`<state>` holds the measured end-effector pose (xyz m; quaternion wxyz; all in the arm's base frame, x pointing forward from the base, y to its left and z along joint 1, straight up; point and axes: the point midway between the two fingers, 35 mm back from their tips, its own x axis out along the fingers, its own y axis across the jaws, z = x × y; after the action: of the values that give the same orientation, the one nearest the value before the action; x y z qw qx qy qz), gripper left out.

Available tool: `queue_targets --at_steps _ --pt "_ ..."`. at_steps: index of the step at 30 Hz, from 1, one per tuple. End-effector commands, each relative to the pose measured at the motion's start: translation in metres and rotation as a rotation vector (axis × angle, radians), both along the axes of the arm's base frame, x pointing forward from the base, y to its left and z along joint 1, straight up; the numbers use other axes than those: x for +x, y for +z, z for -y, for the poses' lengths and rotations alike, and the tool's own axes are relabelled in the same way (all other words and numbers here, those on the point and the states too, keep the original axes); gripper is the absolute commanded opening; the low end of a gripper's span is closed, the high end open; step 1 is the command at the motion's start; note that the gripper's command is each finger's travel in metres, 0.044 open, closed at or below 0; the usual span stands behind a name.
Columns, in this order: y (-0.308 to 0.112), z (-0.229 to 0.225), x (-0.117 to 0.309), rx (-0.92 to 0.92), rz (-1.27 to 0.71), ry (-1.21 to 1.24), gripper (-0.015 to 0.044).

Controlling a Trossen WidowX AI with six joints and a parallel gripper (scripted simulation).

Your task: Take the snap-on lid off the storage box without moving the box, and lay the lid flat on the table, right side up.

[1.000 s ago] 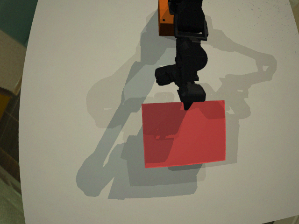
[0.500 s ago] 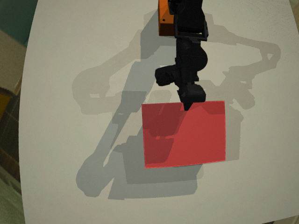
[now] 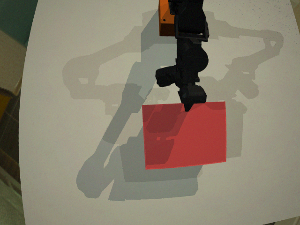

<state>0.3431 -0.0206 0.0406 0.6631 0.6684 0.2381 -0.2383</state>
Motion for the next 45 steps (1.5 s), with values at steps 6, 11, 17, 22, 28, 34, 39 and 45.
queue_targets --at_steps 6,11,17,22,28,34,39,45 --pt "0.000 0.000 0.001 0.000 0.000 -0.001 0.0000" --pt "0.000 0.000 0.002 0.000 0.000 -0.001 0.0000" --pt "0.000 0.000 0.002 0.000 0.000 -0.001 0.0000" --pt "0.005 0.000 0.001 0.000 0.006 -0.007 0.0000" --pt "0.013 0.000 0.002 0.000 0.006 -0.007 0.0000" --pt "0.020 0.000 0.002 0.000 0.006 -0.007 0.0000" --pt "0.027 0.000 0.003 0.000 0.006 -0.007 0.0000" --pt "0.035 0.000 0.005 0.000 0.007 -0.007 0.0000"
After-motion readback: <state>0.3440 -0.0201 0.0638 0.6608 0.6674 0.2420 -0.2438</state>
